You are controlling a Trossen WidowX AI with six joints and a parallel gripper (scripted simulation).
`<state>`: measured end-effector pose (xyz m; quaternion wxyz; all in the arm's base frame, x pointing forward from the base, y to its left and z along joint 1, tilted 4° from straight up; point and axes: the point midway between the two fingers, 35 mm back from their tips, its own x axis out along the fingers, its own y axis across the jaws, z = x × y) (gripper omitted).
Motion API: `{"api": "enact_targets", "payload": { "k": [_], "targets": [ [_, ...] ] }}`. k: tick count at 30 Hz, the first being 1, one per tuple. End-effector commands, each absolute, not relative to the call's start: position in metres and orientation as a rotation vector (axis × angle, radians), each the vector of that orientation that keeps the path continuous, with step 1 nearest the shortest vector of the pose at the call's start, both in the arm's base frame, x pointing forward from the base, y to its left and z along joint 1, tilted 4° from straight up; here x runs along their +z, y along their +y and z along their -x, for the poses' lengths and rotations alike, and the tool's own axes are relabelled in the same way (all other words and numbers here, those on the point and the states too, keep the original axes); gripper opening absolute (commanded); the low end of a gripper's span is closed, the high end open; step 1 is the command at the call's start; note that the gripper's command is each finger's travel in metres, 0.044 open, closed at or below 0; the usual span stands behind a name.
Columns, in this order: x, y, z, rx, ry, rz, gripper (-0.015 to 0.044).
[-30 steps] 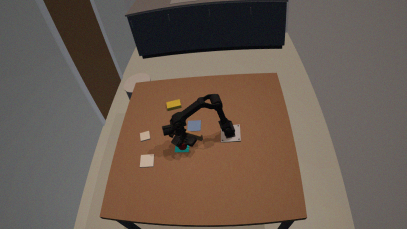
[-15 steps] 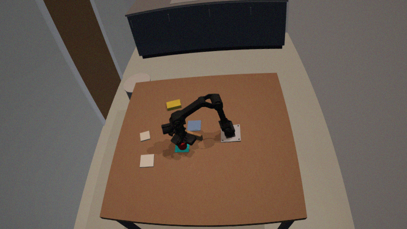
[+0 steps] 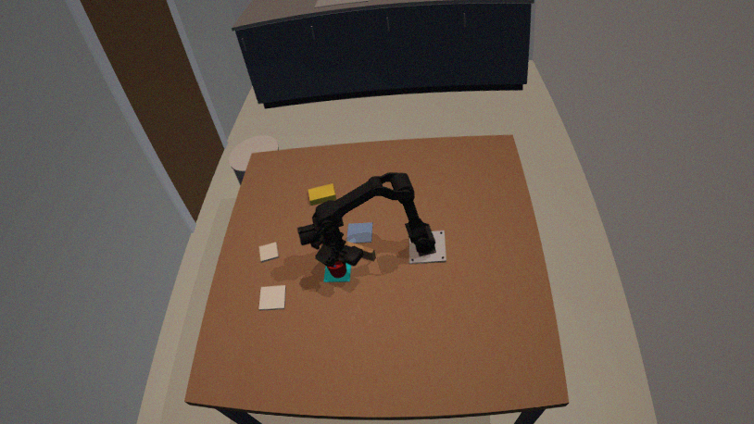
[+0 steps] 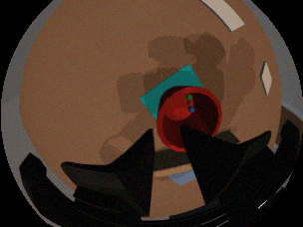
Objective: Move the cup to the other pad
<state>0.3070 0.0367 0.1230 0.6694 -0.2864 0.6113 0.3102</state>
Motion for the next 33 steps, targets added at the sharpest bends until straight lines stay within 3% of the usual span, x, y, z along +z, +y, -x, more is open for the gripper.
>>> {"api": "enact_targets", "payload": {
  "k": [1, 11, 23, 33],
  "targets": [
    [0.132, 0.036, -0.308, 0.692, 1.369, 0.65, 0.0128],
    [0.139, 0.036, -0.303, 0.691, 1.37, 0.649, 0.0128],
    [0.14, 0.036, -0.304, 0.699, 1.377, 0.646, 0.044],
    [0.171, 0.034, -0.302, 0.695, 1.373, 0.648, 0.044]
  ]
}}
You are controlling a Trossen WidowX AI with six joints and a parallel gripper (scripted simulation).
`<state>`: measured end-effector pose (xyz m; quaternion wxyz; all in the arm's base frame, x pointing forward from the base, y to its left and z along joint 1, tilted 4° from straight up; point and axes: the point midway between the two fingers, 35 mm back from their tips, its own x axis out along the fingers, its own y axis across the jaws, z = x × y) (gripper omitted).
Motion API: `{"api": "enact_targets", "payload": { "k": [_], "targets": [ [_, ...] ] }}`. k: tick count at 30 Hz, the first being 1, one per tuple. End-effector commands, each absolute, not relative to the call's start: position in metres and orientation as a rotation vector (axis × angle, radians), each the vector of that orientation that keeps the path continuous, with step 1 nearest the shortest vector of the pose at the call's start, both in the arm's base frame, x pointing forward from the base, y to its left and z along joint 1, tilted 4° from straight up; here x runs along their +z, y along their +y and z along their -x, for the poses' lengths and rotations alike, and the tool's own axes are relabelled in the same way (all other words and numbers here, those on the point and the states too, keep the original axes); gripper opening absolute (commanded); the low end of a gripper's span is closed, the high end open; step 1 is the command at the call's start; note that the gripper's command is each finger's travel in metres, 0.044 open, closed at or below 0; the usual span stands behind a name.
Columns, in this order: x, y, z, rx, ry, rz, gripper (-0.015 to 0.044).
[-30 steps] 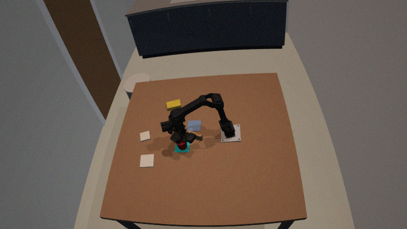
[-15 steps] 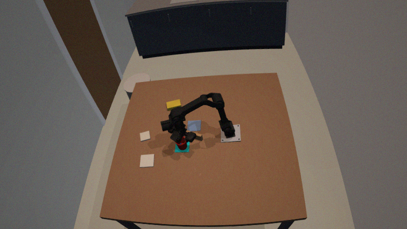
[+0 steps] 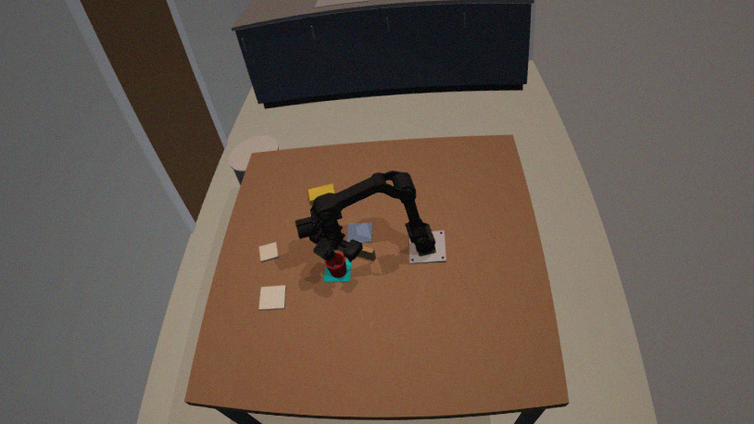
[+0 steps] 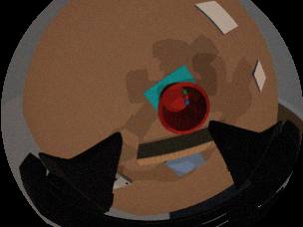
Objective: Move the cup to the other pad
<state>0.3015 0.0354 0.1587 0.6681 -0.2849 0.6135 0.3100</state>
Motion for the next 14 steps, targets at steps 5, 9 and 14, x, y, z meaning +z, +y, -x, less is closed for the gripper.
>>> {"api": "enact_targets", "payload": {
  "k": [5, 9, 14],
  "targets": [
    [0.186, 0.034, -0.3, 0.693, 1.372, 0.649, 0.044],
    [0.197, 0.034, -0.298, 0.692, 1.371, 0.649, 0.044],
    [0.199, 0.034, -0.297, 0.691, 1.37, 0.649, 0.044]
  ]
}}
